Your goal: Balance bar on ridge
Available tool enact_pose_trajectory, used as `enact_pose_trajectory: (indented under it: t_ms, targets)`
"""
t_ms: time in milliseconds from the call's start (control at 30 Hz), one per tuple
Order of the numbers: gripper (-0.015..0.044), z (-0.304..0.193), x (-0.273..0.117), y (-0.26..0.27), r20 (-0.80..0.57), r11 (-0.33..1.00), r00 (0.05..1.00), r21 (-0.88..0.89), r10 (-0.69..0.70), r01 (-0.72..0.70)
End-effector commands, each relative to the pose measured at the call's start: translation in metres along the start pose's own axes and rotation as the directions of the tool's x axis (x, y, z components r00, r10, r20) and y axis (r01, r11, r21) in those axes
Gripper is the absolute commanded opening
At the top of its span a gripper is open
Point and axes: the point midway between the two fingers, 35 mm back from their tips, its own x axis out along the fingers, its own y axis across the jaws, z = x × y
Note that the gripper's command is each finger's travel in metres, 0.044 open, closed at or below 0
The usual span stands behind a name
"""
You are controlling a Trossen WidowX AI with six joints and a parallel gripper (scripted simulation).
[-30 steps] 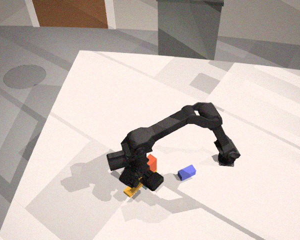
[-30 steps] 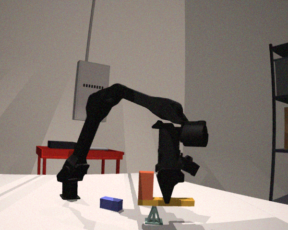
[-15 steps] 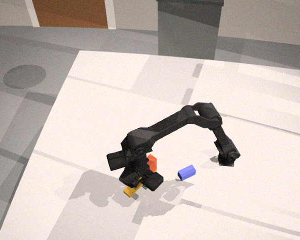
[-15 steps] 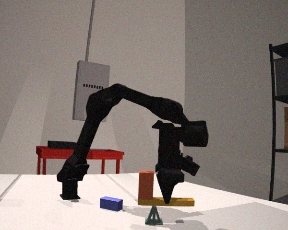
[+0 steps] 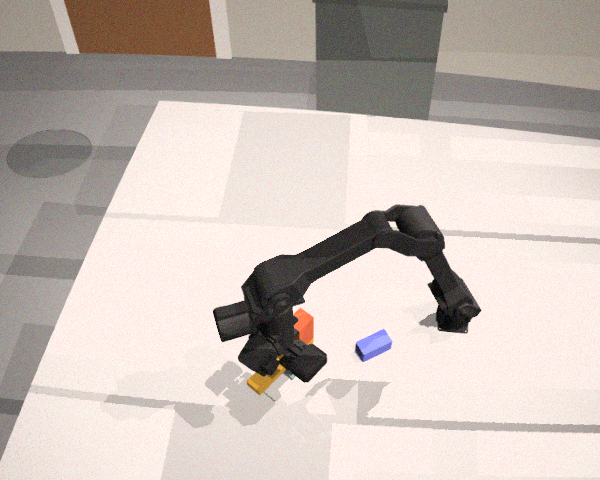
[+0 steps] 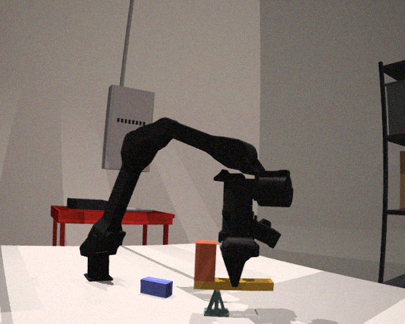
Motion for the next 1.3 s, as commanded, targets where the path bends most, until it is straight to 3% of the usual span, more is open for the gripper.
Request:
enact_pose_trajectory:
  t_ms: [0,100,333,1267]
  targets:
    - [0.0000,-0.0001,0.0003,0.0000,-0.001,1.000,1.000,0.000,0.000,0.000]
    - [0.0000,-0.0001,0.0003,0.0000,-0.001,1.000,1.000,0.000,0.000,0.000]
    - [0.0167,-0.0001,0.0003,0.0000,-0.001,1.000,1.000,0.000,0.000,0.000]
    - [0.0170,-0.0001,0.0003,0.0000,-0.001,1.000,1.000,0.000,0.000,0.000]
